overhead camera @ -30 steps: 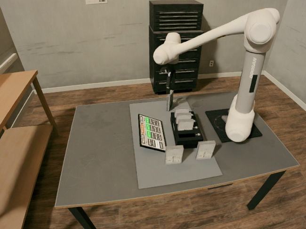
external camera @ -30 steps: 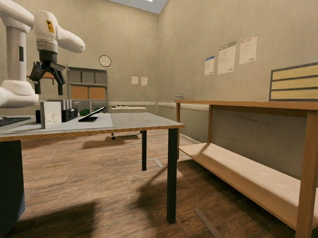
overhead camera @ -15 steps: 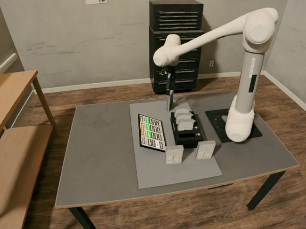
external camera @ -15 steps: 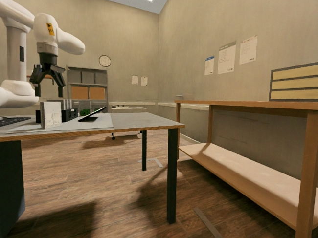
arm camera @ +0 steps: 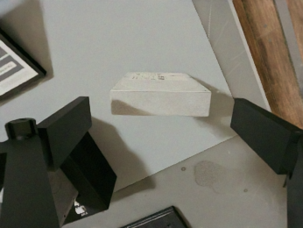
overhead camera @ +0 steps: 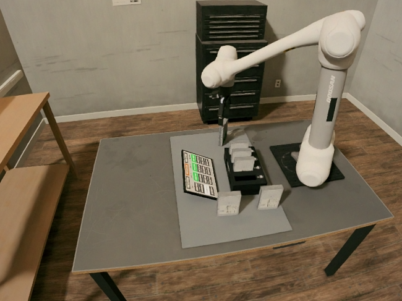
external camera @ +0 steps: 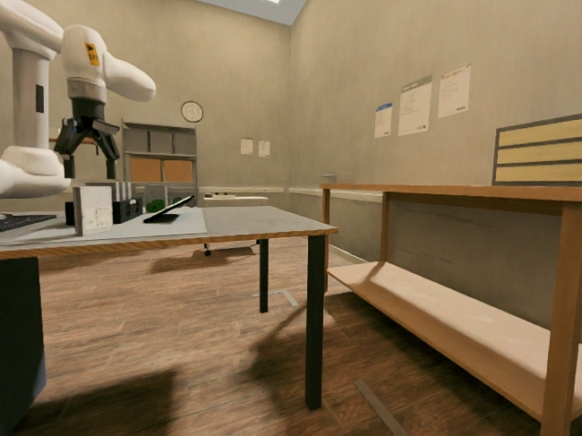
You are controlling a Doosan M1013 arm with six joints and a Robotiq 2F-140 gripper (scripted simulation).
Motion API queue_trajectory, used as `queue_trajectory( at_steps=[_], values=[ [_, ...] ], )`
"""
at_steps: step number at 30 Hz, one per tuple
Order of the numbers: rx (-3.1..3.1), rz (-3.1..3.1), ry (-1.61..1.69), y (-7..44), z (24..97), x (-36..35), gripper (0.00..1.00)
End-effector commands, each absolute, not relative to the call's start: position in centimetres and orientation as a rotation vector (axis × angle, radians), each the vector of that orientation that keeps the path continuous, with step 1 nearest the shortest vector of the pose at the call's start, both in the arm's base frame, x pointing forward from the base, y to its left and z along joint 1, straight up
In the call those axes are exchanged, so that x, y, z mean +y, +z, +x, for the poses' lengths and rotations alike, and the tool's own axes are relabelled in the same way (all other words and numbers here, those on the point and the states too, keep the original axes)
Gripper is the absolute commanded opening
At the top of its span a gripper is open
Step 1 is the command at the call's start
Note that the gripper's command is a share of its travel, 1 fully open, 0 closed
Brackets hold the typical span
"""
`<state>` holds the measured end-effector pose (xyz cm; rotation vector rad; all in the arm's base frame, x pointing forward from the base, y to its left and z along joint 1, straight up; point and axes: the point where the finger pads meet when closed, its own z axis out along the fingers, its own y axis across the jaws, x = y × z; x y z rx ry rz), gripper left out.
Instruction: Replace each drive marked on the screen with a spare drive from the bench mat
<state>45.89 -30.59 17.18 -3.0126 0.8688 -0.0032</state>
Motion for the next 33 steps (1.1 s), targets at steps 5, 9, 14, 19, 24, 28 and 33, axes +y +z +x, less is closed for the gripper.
queue_trajectory(
  at_steps=[5, 9, 14, 19, 24, 28, 33],
  values=[
    [0.869, -3.013, -0.005, 17.2, 45.9, -30.6, 0.89],
    [0.869, -3.013, -0.005, 17.2, 45.9, -30.6, 0.89],
    [0.869, -3.013, -0.005, 17.2, 45.9, -30.6, 0.89],
    [0.869, -3.013, -0.005, 17.1, 45.9, -30.6, 0.89],
    [0.869, -3.013, -0.005, 16.8, 45.9, -30.6, 0.89],
    [0.869, -3.013, -0.005, 16.2, 45.9, -30.6, 0.89],
    [0.869, -3.013, -0.005, 15.7, 45.9, -30.6, 0.89]
  ],
)
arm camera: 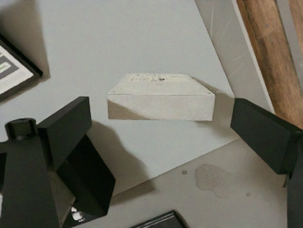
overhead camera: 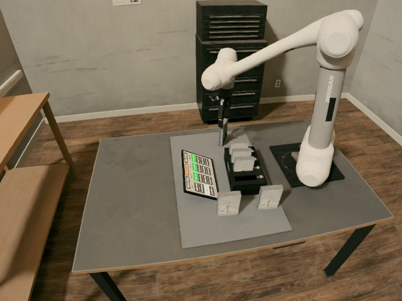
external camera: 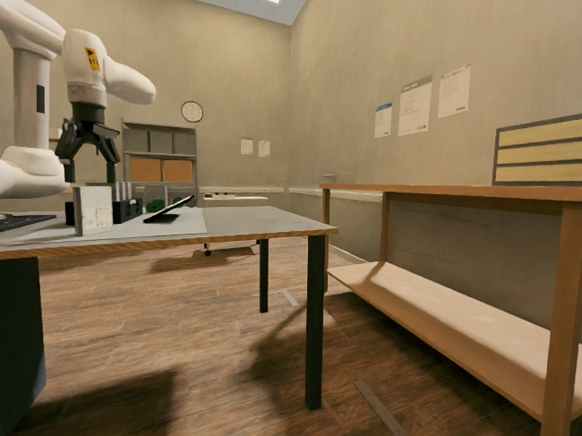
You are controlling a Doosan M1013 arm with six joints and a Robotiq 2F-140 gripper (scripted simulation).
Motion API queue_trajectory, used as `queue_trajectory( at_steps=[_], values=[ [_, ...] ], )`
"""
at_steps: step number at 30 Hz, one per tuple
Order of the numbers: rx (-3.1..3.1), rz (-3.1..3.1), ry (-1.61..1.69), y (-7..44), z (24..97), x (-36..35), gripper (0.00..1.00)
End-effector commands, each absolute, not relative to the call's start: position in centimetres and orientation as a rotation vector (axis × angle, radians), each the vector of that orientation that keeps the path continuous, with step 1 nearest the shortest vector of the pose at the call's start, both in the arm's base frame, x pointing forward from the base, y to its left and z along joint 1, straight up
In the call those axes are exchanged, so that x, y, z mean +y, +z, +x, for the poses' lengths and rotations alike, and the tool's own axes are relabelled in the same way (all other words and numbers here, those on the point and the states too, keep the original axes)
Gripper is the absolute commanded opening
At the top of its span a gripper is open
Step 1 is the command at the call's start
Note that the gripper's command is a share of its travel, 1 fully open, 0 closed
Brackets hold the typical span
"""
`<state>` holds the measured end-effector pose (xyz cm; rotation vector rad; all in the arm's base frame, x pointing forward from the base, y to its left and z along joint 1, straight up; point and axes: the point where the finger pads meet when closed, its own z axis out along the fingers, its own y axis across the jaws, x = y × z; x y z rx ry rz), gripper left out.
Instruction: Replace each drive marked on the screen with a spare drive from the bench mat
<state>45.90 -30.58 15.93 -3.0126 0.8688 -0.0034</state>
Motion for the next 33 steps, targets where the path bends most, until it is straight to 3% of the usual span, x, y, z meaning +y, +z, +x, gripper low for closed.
queue_trajectory(
  at_steps=[1, 33],
  values=[
    [0.869, -3.013, -0.005, 15.5, 45.9, -30.6, 0.89],
    [0.869, -3.013, -0.005, 9.6, 46.0, -30.6, 0.89]
  ],
)
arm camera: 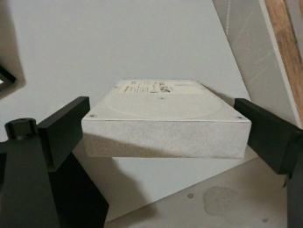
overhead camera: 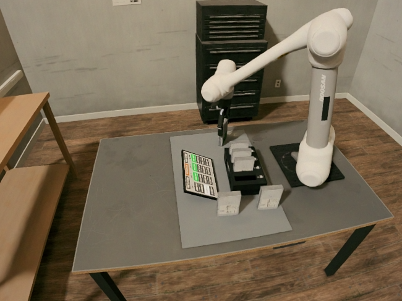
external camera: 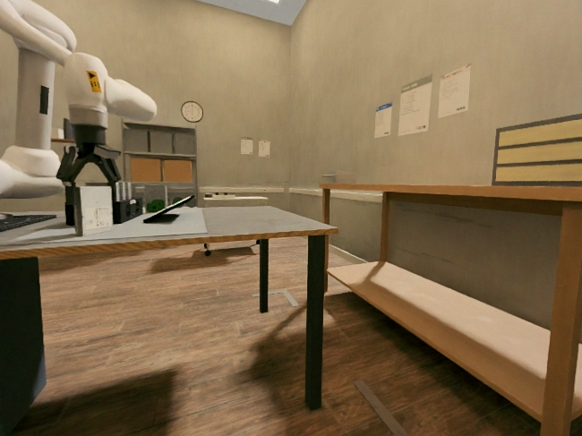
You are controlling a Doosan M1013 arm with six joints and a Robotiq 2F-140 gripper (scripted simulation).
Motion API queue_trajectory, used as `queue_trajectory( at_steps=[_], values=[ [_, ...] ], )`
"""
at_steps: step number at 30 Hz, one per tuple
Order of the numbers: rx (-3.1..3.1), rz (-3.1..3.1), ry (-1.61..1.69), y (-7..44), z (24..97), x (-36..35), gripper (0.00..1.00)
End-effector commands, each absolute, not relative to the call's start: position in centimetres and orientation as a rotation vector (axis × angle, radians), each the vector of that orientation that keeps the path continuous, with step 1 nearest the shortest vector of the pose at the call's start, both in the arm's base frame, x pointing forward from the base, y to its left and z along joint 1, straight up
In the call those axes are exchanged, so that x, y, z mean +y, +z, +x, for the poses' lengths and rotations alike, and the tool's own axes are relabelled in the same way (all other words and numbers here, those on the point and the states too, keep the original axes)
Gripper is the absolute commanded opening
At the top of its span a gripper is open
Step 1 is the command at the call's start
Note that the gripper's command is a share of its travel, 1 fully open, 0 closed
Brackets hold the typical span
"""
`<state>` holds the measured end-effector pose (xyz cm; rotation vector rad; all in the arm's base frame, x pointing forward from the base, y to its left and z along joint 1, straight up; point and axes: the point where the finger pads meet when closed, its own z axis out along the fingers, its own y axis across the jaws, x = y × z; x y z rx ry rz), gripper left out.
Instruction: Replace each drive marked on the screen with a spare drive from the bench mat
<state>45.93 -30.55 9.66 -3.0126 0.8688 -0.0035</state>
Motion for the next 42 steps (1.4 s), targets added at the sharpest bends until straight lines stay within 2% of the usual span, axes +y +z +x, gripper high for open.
queue_trajectory(
  at_steps=[1, 23, 24, 42],
  values=[
    [0.869, -3.013, -0.005, 9.46, 45.96, -30.57, 0.89],
    [0.869, -3.013, -0.005, 9.11, 45.96, -30.56, 0.89],
    [0.869, -3.013, -0.005, 9.11, 45.96, -30.56, 0.73],
    [0.869, -3.013, -0.005, 9.22, 45.96, -30.56, 0.72]
  ],
)
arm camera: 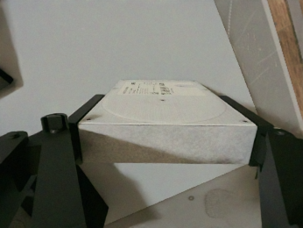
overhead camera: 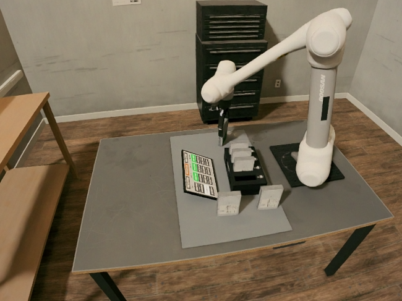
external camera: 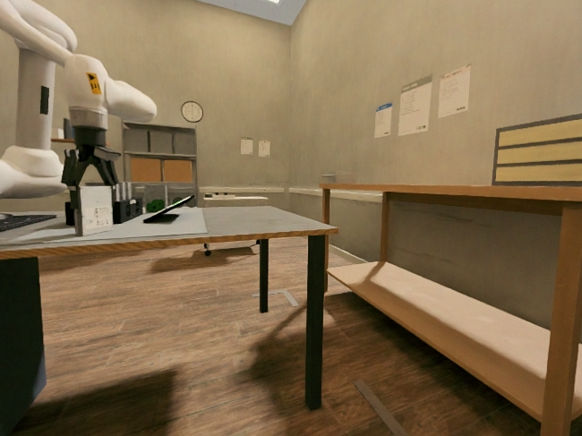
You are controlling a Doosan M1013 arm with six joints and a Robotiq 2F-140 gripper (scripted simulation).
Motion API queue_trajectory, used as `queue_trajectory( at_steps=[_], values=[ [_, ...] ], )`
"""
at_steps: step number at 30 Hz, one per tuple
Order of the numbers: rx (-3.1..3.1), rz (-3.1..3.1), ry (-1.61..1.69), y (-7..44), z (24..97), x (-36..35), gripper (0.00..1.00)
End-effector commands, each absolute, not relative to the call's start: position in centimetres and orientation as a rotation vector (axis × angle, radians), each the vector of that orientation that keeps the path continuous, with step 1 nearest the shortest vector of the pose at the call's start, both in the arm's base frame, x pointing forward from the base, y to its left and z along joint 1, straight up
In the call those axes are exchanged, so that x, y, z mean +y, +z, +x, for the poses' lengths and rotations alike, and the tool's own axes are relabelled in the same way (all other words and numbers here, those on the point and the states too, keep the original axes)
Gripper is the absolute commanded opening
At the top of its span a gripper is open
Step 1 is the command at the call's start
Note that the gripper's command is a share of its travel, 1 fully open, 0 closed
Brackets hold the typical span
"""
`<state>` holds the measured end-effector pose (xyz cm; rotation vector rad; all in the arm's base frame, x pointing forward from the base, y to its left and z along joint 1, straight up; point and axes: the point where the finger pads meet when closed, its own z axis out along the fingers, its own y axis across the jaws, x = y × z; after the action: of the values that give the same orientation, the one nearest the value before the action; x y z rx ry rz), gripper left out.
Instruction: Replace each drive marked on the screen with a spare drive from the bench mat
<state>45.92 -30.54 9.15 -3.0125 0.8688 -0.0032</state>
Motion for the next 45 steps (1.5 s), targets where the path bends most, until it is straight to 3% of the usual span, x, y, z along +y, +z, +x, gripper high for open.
queue_trajectory(
  at_steps=[1, 21, 22, 45],
  values=[
    [0.869, -3.013, -0.005, 9.24, 45.96, -30.56, 0.72],
    [0.869, -3.013, -0.005, 9.41, 45.96, -30.57, 0.70],
    [0.869, -3.013, -0.005, 9.41, 45.96, -30.57, 0.10],
    [0.869, -3.013, -0.005, 9.51, 45.96, -30.57, 0.10]
  ],
)
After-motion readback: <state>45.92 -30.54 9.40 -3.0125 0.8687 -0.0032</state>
